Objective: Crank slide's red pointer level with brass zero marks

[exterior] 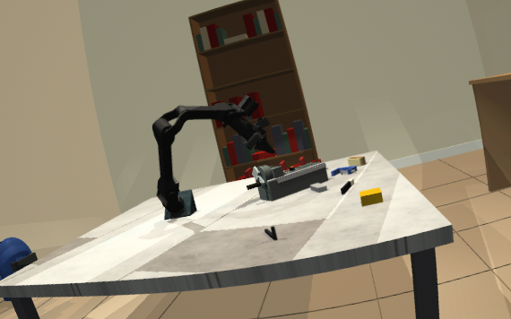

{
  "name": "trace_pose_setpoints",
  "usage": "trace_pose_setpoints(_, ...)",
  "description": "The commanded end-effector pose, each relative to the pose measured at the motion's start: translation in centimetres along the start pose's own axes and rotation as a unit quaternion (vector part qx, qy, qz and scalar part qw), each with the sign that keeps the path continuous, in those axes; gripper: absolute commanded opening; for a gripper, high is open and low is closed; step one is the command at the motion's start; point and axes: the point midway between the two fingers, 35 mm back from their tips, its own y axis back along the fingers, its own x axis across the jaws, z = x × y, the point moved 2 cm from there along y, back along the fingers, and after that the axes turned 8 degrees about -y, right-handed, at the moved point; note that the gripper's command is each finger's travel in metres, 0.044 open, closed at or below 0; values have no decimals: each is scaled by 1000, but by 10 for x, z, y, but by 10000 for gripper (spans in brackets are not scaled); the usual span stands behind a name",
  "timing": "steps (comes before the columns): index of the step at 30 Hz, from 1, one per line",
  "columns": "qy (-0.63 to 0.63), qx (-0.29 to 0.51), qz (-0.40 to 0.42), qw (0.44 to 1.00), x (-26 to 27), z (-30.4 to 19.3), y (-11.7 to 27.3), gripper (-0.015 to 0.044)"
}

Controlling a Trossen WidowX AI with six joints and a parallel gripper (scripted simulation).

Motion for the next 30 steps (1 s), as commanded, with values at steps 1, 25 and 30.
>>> trace_pose_setpoints(1,0,0,0,1000,0,0,0,79)
trace_pose_setpoints(25,0,0,0,1000,0,0,0,204)
trace_pose_setpoints(30,0,0,0,1000,0,0,0,72)
